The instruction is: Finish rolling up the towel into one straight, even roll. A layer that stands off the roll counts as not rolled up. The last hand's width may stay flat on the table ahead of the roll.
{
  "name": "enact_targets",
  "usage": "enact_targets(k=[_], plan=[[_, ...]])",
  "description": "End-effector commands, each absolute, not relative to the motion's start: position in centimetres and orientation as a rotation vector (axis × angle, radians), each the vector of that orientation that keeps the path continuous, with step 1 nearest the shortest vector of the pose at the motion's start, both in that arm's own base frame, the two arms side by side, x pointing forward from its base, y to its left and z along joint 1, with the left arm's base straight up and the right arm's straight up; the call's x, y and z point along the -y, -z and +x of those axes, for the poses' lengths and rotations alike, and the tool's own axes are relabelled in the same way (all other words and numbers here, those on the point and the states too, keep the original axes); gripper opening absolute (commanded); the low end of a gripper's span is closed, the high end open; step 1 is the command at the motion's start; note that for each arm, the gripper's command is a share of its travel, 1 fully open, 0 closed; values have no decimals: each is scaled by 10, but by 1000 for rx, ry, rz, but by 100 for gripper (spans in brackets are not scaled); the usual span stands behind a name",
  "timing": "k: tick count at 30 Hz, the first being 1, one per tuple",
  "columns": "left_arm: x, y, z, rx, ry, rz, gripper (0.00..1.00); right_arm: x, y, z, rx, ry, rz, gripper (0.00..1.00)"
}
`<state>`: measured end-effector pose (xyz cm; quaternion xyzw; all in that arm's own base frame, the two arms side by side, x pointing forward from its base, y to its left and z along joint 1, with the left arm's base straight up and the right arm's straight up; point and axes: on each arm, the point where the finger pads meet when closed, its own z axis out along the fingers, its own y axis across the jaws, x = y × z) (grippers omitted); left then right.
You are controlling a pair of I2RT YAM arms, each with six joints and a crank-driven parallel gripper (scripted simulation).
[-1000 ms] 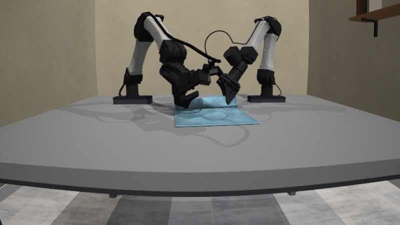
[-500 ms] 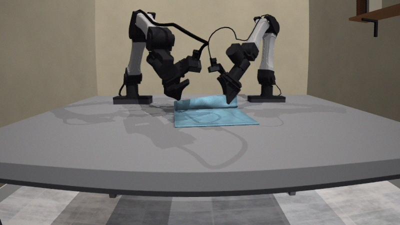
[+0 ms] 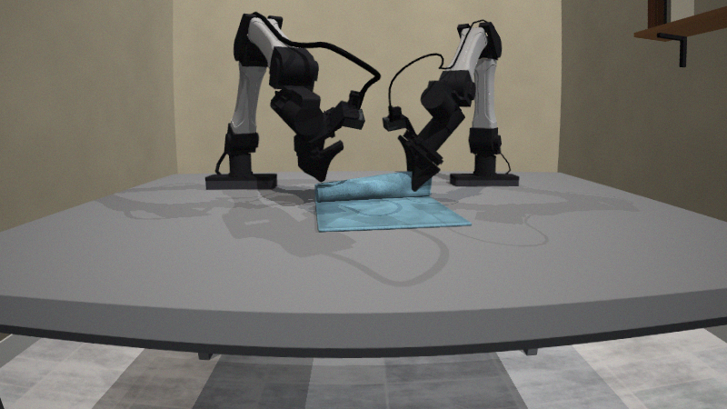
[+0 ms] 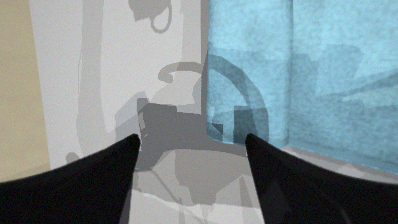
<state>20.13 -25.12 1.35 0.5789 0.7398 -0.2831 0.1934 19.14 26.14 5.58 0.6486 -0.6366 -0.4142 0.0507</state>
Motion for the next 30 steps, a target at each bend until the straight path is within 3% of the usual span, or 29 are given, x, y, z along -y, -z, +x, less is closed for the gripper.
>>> enact_targets(k=[1, 19, 30], plan=[[256, -20, 190, -2129, 1020, 1630, 33, -275, -61, 200, 2062, 1158, 2284, 91], [256, -24, 190, -2307, 1455, 1514, 33, -288, -60, 172, 2176, 677, 3056, 97], [256, -21, 190, -2323, 1502, 1498, 33, -289, -62, 178, 2142, 664, 3103, 98]])
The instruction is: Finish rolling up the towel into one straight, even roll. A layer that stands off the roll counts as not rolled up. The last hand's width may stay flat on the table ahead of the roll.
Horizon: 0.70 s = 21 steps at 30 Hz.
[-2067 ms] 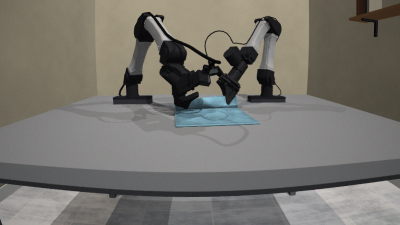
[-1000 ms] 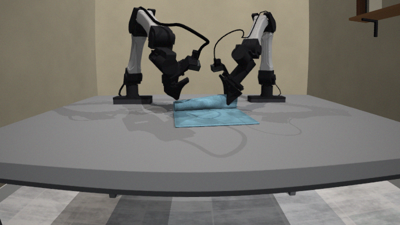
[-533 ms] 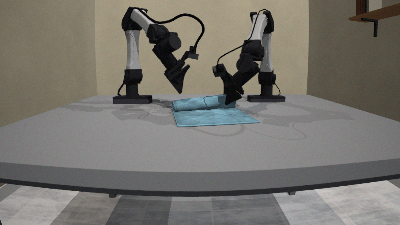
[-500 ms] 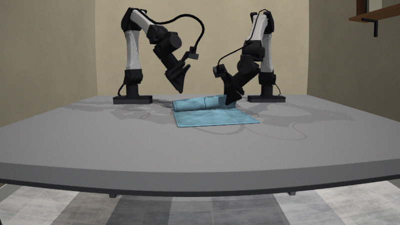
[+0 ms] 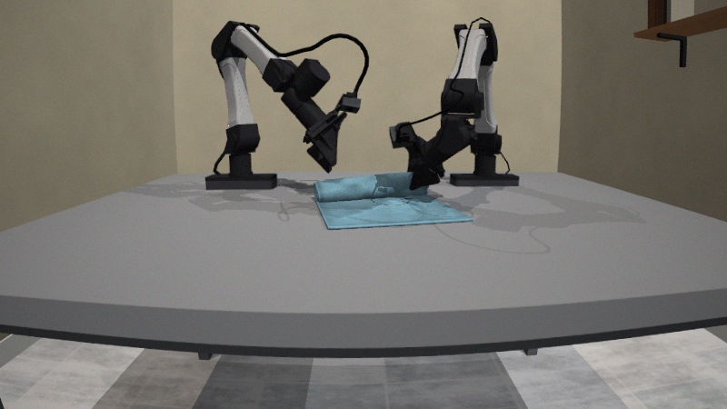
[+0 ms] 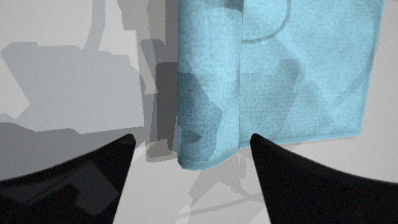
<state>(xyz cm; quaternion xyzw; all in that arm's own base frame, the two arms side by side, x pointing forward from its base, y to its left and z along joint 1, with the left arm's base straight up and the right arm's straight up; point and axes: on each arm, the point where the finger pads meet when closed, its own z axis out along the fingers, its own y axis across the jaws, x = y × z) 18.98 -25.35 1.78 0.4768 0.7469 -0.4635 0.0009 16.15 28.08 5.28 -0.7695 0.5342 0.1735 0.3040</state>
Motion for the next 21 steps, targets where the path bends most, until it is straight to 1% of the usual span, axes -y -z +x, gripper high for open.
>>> enact_targets(k=[1, 5, 10, 21], plan=[[256, -19, 190, -2323, 1502, 1498, 33, -289, -64, 182, -1362, -431, -1999, 98], [256, -13, 190, -2323, 1502, 1498, 33, -289, -69, 196, -1322, -450, -2031, 98], [256, -12, 190, -2323, 1502, 1498, 33, -289, -67, 197, -1319, -452, -2033, 98], [256, -12, 190, -2323, 1502, 1498, 33, -289, -17, 194, -1316, -453, -2035, 98]])
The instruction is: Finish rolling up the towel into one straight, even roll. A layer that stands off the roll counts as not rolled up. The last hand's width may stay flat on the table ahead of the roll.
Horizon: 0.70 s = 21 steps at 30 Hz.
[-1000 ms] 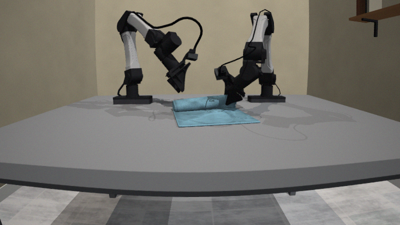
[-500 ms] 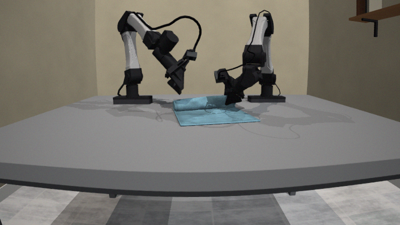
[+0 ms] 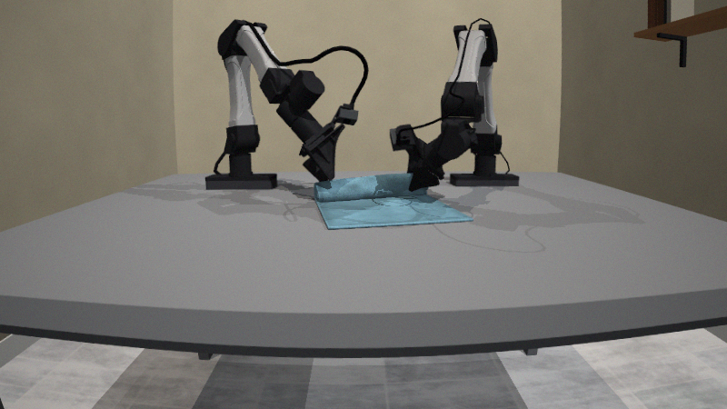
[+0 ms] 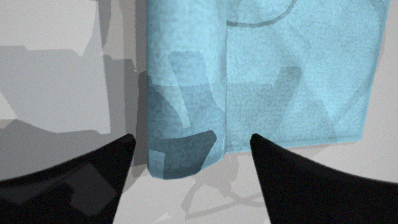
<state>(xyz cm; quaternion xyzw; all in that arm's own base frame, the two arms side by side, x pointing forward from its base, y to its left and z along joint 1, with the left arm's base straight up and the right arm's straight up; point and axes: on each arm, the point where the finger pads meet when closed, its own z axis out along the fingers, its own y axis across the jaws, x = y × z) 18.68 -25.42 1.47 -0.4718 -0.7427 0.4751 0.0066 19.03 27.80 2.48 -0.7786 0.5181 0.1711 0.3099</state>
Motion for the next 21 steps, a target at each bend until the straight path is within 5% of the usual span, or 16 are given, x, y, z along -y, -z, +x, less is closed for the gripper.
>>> enact_targets(k=[1, 15, 21], plan=[[256, -12, 190, 2317, -1498, -1494, 33, -289, -13, 193, -1316, -453, -2035, 98], [256, -12, 190, 2317, -1498, -1494, 33, -303, -11, 200, -1315, -453, -2036, 98], [256, -12, 190, 2317, -1498, -1494, 33, -303, -11, 200, -1315, -453, -2036, 77]])
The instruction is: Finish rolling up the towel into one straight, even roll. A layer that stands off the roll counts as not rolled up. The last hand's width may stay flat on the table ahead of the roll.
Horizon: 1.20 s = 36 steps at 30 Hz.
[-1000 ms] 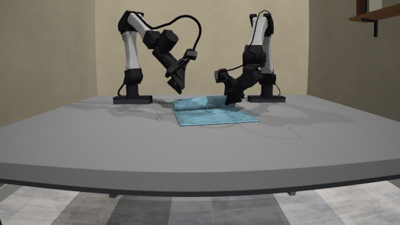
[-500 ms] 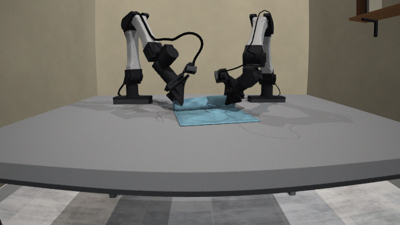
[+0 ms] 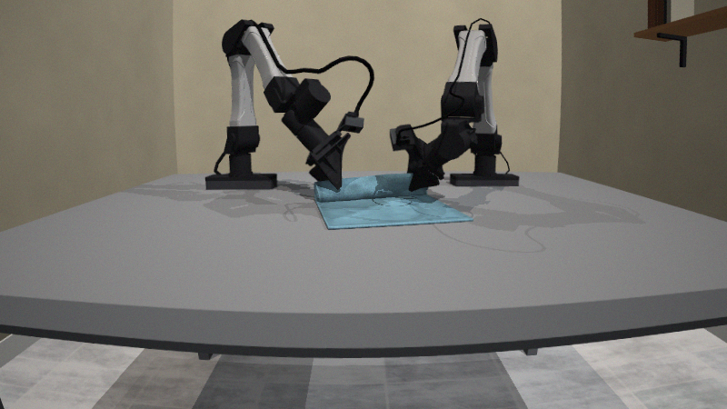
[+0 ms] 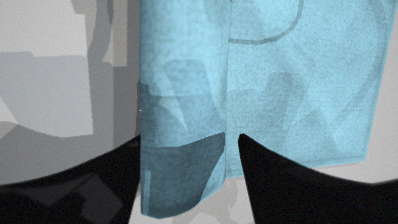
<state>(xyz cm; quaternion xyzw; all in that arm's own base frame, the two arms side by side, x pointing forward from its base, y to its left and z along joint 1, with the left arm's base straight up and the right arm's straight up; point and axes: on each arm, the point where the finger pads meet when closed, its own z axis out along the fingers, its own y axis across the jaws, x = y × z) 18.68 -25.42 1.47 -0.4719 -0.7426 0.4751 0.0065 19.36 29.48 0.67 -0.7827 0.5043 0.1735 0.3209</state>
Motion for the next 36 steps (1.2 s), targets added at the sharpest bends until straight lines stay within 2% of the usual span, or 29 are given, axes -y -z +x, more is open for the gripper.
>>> enact_targets(k=[1, 10, 26, 33, 35, 36], plan=[[256, -12, 190, 2317, -1498, -1494, 33, -303, -11, 200, -1315, -453, -2036, 77], [256, -12, 190, 2317, -1498, -1494, 33, -303, -11, 200, -1315, -453, -2036, 38], [256, -12, 190, 2317, -1498, -1494, 33, -303, -11, 200, -1315, -453, -2036, 32], [256, -18, 190, 2317, -1498, -1494, 57, -303, -11, 200, -1315, -453, -2036, 32], [256, -18, 190, 2317, -1498, -1494, 57, -303, -11, 200, -1315, -453, -2036, 32], [256, -19, 190, 2317, -1498, -1494, 61, -303, -11, 200, -1315, -453, -2036, 32]])
